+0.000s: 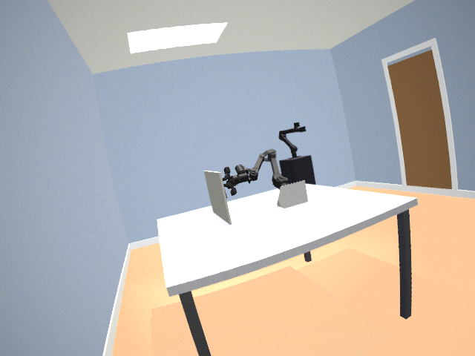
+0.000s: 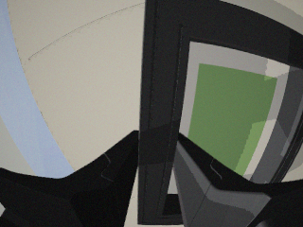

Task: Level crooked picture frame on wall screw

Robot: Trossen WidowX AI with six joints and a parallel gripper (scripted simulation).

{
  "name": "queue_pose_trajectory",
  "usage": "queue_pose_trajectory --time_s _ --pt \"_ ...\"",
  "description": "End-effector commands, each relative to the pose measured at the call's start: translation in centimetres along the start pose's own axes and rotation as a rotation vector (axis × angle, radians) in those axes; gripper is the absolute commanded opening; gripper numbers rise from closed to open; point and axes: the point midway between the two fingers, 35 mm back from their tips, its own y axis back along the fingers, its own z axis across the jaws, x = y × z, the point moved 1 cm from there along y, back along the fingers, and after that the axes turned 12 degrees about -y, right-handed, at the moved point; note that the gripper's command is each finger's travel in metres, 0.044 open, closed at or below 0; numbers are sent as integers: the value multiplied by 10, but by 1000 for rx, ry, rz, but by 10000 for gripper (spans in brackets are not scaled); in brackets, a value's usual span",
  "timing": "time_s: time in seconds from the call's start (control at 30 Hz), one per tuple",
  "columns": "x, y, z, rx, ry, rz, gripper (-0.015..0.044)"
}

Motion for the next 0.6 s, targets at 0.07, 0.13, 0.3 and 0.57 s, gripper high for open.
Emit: queue_pose_trajectory --time_s 0.07,0.13,0.3,0.57 --pt "0 0 0 -1 16 0 0" --pt "0 0 0 -1 52 0 0" --pt "0 0 -1 -1 84 0 0" --pt "0 0 -1 -1 131 0 0"
